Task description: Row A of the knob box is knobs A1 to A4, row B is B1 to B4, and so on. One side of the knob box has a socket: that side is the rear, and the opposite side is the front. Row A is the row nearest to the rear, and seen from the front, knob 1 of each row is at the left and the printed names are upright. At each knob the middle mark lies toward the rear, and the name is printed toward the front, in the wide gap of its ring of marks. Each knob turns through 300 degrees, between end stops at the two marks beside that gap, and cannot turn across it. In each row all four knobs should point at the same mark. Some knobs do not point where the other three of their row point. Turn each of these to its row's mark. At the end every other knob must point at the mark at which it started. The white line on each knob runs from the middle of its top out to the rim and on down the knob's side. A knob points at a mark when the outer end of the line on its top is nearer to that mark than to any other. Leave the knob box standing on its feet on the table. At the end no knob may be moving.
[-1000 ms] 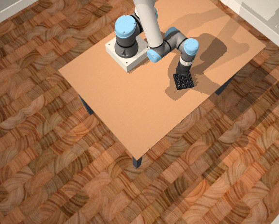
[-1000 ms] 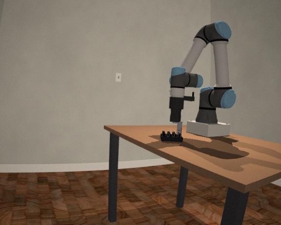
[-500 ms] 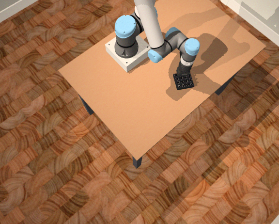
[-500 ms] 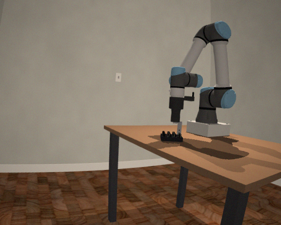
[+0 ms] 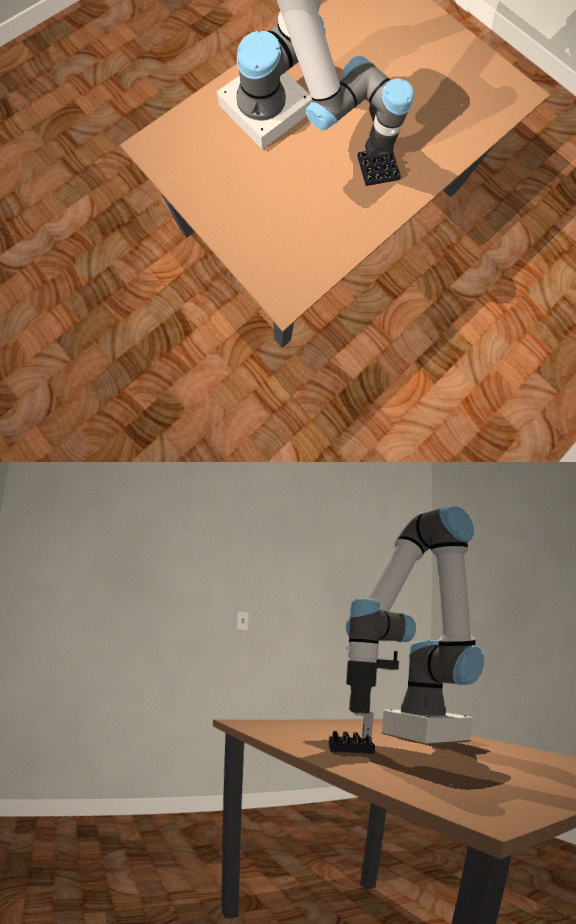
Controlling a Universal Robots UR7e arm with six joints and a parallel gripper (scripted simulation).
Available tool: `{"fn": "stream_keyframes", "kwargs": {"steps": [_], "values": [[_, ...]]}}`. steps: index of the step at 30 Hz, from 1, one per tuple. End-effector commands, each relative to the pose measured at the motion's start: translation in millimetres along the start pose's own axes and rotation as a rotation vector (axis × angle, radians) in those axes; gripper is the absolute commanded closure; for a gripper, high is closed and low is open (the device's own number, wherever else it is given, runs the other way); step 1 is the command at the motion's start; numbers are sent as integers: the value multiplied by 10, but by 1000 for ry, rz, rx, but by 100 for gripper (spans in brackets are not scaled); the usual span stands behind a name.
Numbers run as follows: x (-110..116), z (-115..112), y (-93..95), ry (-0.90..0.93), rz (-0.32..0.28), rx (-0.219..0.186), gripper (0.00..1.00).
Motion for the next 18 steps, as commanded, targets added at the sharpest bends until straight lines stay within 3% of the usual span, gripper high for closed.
{"fn": "stream_keyframes", "kwargs": {"steps": [1, 18], "values": [[3, 3, -3, -25, -1, 1, 70], [3, 3, -3, -38, -1, 1, 70]]}}
Point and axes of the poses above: the point where the finger pads meet when closed, its own y axis out along the fingers, its own z axis across the jaws, x = y × z, the point moved 2 cm from there along -y, back along the fingers, and after that the axes turned 13 degrees about y, right-handed, at the moved point
